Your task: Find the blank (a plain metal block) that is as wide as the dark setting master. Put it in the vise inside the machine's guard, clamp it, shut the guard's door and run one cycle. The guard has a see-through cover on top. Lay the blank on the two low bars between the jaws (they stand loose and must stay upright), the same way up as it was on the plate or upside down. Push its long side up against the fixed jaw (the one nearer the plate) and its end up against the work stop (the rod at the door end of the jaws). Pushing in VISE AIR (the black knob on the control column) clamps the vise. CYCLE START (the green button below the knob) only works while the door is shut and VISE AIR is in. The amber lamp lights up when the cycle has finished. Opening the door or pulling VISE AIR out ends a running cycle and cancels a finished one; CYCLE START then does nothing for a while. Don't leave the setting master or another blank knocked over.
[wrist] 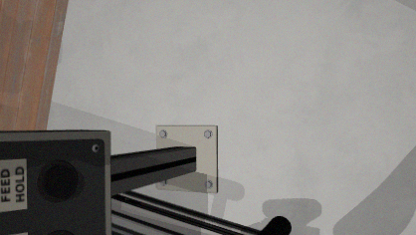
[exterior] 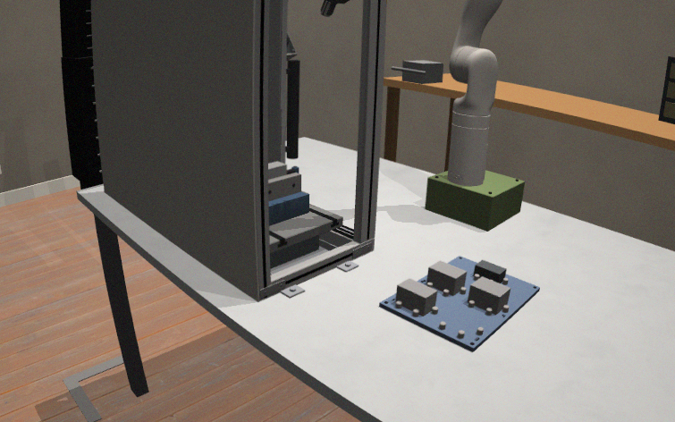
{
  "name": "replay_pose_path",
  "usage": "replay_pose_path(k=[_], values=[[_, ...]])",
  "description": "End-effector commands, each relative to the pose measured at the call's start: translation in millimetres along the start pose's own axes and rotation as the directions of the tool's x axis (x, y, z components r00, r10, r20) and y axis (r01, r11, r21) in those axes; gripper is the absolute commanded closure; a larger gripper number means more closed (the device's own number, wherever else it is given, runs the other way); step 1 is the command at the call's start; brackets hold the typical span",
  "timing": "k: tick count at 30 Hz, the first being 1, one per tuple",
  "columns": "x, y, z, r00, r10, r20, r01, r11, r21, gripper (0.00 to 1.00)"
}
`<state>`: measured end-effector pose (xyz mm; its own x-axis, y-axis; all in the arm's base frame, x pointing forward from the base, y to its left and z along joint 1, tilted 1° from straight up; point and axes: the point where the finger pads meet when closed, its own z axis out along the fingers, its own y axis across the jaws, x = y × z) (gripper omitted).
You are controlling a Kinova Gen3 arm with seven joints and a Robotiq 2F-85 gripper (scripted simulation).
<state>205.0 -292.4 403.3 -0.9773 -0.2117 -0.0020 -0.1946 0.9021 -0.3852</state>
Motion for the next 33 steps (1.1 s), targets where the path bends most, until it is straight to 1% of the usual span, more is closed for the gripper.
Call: replay_pose_path(k=[1, 6, 8, 11, 23, 24, 28, 33], values=[[-3.1, 0.0, 1.1, 1.000, -0.010, -0.005, 0.010, 1.000, -0.015, 0.90], [-3.1, 0.0, 1.1, 1.000, -0.010, -0.005, 0.010, 1.000, -0.015, 0.90], [-2.7, -0.4, 0.9, 1.000, -0.006, -0.004, 0.006, 0.995, -0.098, 0.90], [-3.4, 0.5, 1.2, 1.000, -0.008, -0.005, 0.007, 0.972, -0.234, 0.90], [-3.4, 0.5, 1.2, 1.000, -0.008, -0.005, 0.007, 0.972, -0.234, 0.90], [-3.3, 0.3, 0.9, 1.000, -0.007, -0.005, 0.005, 0.966, -0.257, 0.90], [-3.1, 0.4, 1.4, 1.000, -0.011, -0.006, 0.008, 0.927, -0.376, 0.90], [-3.1, 0.4, 1.4, 1.000, -0.011, -0.006, 0.008, 0.927, -0.376, 0.90]])
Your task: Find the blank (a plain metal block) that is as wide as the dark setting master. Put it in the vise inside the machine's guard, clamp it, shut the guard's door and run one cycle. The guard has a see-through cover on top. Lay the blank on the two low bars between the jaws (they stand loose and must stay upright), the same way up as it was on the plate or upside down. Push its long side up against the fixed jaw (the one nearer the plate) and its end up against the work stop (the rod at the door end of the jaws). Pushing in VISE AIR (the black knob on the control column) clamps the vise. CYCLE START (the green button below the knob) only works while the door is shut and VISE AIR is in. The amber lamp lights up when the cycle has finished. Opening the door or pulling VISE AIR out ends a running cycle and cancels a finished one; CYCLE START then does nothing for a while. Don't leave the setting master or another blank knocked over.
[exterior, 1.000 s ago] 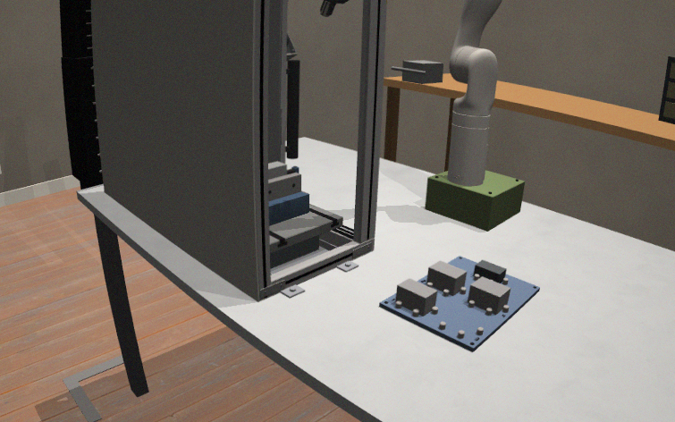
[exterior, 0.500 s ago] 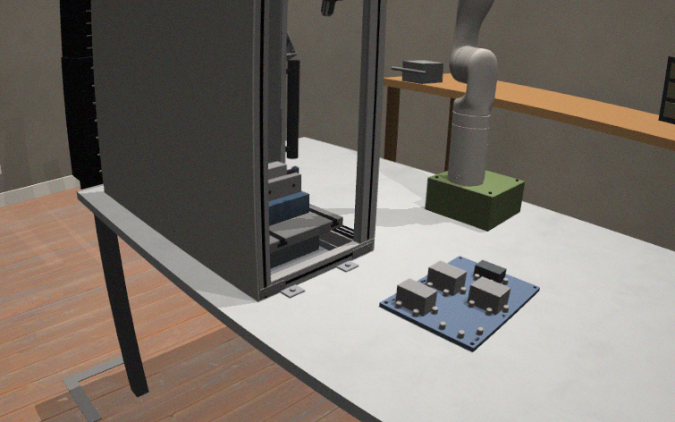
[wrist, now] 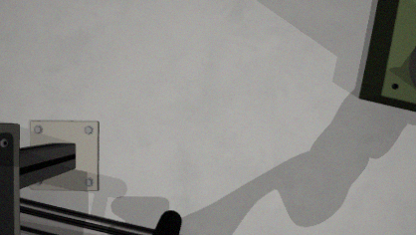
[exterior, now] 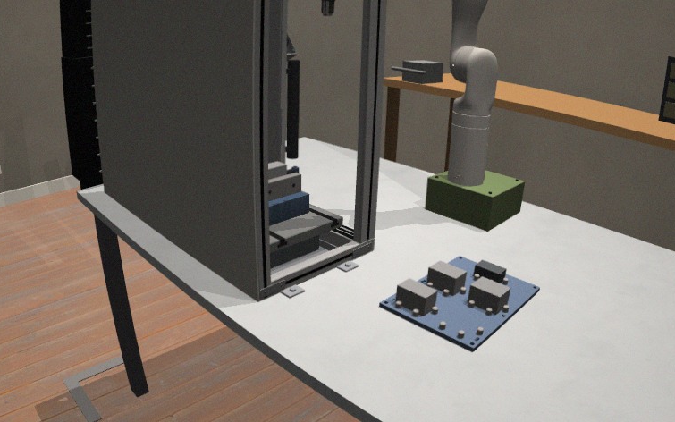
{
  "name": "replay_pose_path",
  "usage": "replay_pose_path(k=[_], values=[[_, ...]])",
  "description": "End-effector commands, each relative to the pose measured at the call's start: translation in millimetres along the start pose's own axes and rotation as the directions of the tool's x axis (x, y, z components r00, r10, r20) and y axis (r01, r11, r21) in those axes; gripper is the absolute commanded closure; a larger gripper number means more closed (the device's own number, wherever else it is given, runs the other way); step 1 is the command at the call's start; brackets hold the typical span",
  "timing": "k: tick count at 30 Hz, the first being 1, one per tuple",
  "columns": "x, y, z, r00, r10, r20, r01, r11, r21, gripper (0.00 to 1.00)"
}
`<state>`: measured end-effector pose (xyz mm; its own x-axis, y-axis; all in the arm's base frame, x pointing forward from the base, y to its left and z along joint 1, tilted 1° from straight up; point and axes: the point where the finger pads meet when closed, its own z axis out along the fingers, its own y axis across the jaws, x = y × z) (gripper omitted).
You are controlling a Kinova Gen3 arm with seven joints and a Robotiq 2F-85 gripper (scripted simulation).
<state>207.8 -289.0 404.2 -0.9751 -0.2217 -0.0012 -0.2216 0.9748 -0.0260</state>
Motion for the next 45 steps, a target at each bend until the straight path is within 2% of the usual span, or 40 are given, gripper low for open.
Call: replay_pose_path(k=[1, 7, 12, 24, 25, 45], values=[[0.4, -2.8, 2.4, 1.000, 0.002, -0.009, -0.002, 1.000, -0.016, 0.90], [0.4, -2.8, 2.4, 1.000, 0.002, -0.009, -0.002, 1.000, -0.016, 0.90], [0.7, -3.2, 1.7, 0.979, 0.203, -0.012, -0.204, 0.979, -0.014, 0.90], [0.7, -3.2, 1.7, 0.979, 0.203, -0.012, -0.204, 0.979, -0.014, 0.90], [2.3, -3.9, 2.3, 0.981, 0.195, -0.012, -0.195, 0.981, -0.010, 0.20], [2.3, -3.9, 2.3, 0.981, 0.195, -0.012, -0.195, 0.981, -0.010, 0.20]])
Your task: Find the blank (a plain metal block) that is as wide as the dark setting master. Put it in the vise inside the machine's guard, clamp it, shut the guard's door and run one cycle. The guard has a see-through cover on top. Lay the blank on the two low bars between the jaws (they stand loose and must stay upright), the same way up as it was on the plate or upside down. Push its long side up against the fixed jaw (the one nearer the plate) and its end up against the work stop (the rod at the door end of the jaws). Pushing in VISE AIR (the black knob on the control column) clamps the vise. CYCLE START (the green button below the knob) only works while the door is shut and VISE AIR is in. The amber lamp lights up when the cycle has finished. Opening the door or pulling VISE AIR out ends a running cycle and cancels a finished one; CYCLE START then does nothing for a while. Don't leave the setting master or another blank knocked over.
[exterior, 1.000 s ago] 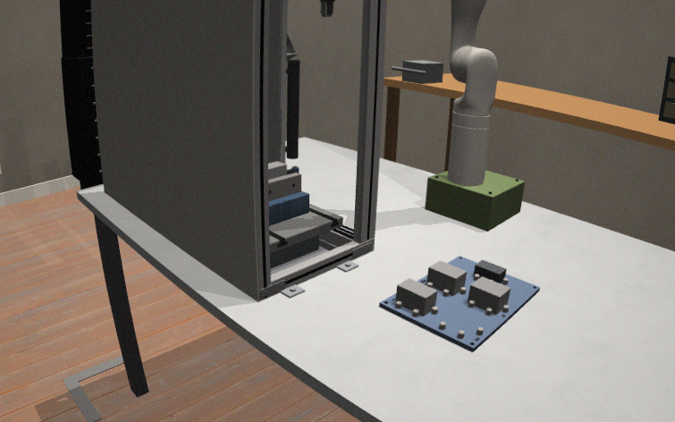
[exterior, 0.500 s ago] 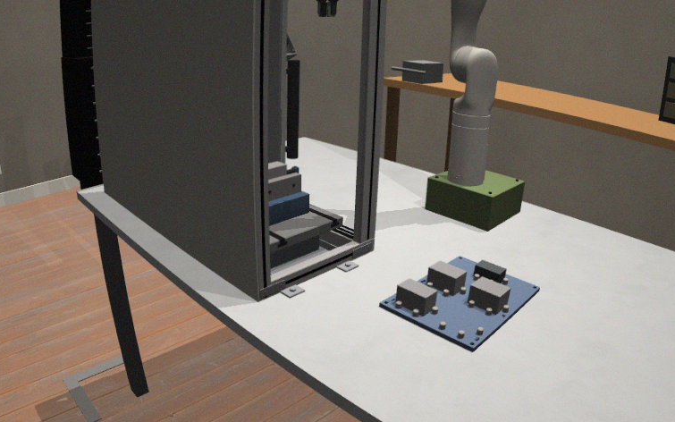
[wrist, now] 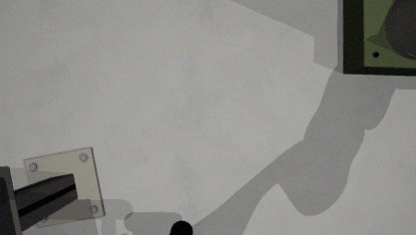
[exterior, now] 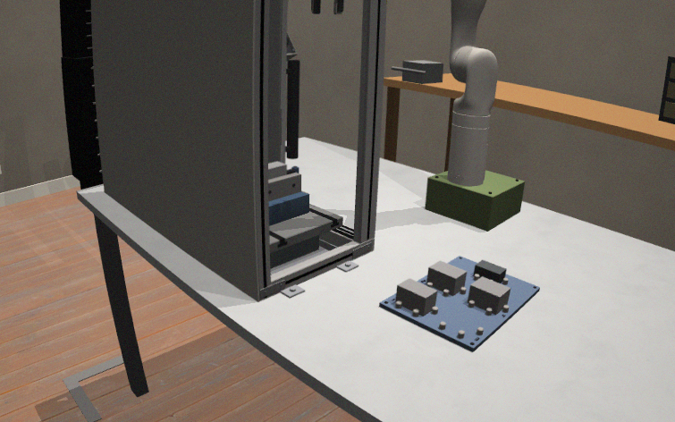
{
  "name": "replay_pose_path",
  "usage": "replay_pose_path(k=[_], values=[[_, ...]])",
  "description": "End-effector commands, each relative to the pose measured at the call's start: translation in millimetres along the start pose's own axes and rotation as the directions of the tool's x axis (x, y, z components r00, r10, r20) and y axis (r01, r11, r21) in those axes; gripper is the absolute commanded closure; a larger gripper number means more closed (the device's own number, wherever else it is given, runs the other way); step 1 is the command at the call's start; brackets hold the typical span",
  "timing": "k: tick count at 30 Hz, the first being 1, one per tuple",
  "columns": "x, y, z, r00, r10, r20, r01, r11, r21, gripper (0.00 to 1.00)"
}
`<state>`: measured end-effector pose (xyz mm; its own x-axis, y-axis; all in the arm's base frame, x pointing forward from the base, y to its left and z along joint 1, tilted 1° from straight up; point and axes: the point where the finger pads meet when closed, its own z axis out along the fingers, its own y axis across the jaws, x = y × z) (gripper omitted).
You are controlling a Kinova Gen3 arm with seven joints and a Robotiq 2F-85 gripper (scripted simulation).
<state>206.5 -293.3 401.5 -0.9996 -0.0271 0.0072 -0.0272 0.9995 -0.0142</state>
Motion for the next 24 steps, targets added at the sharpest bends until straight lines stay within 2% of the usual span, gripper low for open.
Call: replay_pose_path(k=[1, 13, 18, 24], values=[[0.0, -0.1, -0.5, 1.000, 0.000, 0.001, 0.000, 1.000, 0.001, 0.20], [0.0, -0.1, -0.5, 1.000, 0.000, 0.001, 0.000, 1.000, 0.001, 0.20], [-1.3, -23.1, -0.8, 1.000, 0.009, 0.002, -0.009, 1.000, -0.003, 0.20], [-1.3, -23.1, -0.8, 1.000, 0.009, 0.002, -0.009, 1.000, -0.003, 0.20]])
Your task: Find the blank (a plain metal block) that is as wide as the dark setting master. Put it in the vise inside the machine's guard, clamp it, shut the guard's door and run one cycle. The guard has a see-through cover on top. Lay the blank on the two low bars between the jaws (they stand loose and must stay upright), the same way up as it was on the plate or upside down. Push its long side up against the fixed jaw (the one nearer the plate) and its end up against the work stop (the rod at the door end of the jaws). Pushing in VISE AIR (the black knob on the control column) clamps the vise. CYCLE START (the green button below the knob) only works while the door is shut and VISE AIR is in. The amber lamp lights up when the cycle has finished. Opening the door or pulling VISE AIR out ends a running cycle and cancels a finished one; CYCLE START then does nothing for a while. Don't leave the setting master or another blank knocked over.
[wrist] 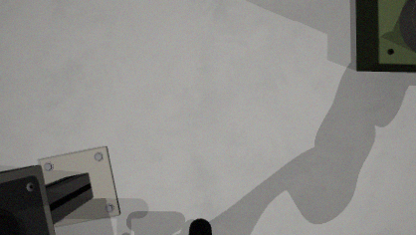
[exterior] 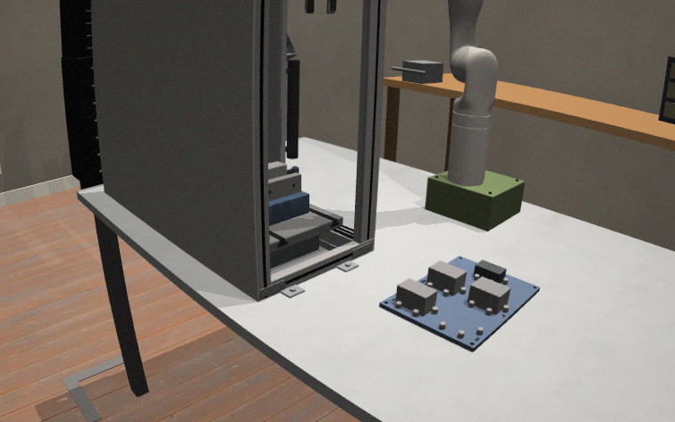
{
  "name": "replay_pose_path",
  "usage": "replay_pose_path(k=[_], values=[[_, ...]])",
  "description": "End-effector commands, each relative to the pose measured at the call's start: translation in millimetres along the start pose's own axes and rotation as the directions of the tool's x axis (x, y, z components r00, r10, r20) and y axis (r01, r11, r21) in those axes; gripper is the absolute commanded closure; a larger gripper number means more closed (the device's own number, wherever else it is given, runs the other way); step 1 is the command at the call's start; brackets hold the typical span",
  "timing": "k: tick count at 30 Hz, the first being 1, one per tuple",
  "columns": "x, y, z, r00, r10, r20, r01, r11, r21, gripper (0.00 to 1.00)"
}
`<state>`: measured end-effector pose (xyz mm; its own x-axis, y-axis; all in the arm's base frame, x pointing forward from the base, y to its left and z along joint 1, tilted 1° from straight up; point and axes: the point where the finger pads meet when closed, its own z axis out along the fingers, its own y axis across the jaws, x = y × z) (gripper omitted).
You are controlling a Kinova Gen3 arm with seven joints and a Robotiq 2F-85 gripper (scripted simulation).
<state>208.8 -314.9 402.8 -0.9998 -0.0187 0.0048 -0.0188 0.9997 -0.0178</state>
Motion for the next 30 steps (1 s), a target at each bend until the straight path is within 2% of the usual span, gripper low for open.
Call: replay_pose_path(k=[1, 6, 11, 23, 28, 30], values=[[0.5, -1.4, 0.2, 1.000, 0.000, 0.000, 0.000, 1.000, -0.006, 0.20], [0.5, -1.4, 0.2, 1.000, 0.000, 0.000, 0.000, 1.000, -0.006, 0.20], [0.3, -1.2, 0.0, 0.995, 0.006, 0.104, -0.005, 1.000, -0.007, 0.20], [0.3, -1.2, 0.0, 0.995, 0.006, 0.104, -0.005, 1.000, -0.007, 0.20], [0.4, -0.7, 49.8, 0.995, 0.006, 0.104, -0.005, 1.000, -0.007, 0.20], [0.4, -0.7, 49.8, 0.995, 0.006, 0.104, -0.005, 1.000, -0.007, 0.20]])
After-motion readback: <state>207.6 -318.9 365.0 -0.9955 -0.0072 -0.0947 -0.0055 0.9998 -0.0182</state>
